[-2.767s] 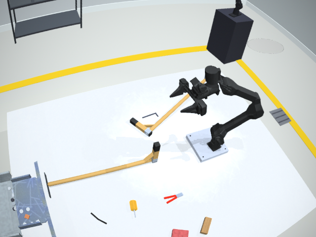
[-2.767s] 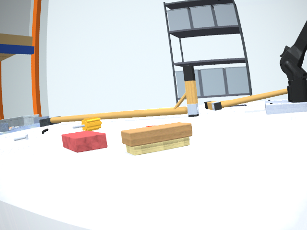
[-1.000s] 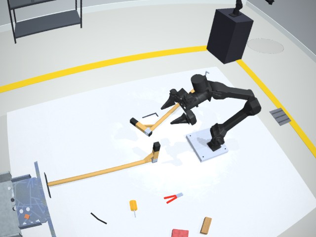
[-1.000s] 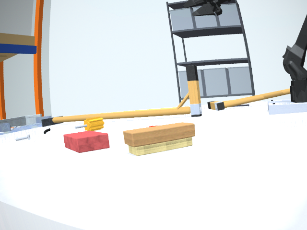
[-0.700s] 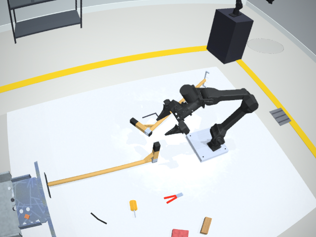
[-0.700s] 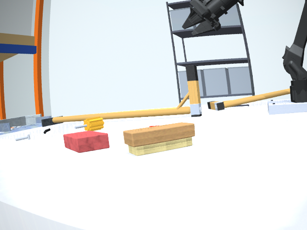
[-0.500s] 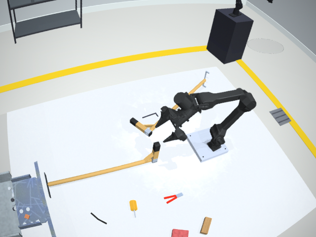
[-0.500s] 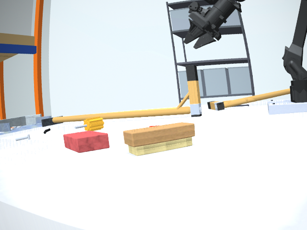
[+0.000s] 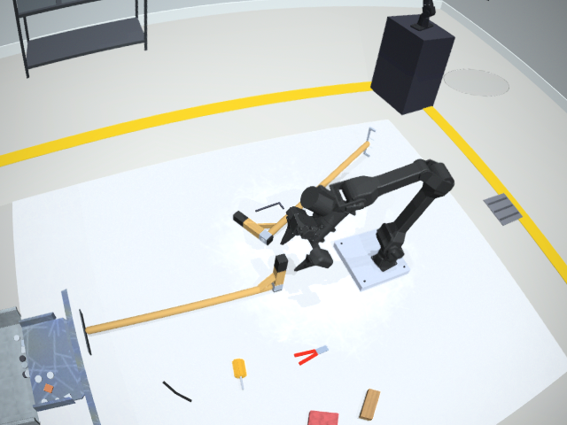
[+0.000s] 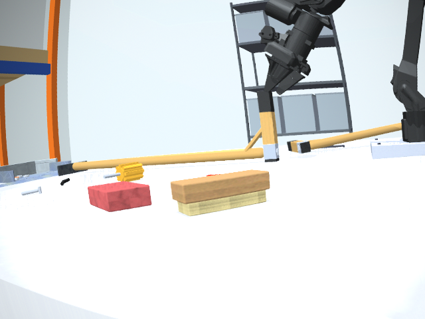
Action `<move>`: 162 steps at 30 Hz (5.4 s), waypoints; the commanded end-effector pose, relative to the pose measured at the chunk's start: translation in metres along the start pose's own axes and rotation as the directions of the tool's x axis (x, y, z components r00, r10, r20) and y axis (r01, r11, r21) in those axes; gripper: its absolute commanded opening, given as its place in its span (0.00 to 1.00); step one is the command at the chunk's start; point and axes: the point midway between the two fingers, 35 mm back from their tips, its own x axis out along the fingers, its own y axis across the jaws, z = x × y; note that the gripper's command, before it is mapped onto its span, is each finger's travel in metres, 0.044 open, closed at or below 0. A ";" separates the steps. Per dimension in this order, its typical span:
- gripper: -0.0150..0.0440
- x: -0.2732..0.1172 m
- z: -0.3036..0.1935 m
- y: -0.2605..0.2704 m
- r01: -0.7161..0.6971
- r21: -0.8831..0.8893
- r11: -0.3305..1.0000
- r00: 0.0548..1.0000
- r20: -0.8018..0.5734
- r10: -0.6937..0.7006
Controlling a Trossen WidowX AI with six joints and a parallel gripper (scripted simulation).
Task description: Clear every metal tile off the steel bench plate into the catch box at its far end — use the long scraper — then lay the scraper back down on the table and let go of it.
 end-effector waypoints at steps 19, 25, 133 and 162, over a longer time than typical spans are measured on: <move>1.00 -0.034 0.013 0.000 0.000 -0.008 1.000 1.000 0.015 0.000; 1.00 -0.019 0.001 -0.001 0.000 -0.008 1.000 1.000 0.015 0.000; 0.25 0.061 0.002 0.023 -0.008 -0.015 1.000 1.000 0.023 0.008; 0.25 0.057 -0.003 0.061 -0.014 -0.019 1.000 1.000 0.021 0.015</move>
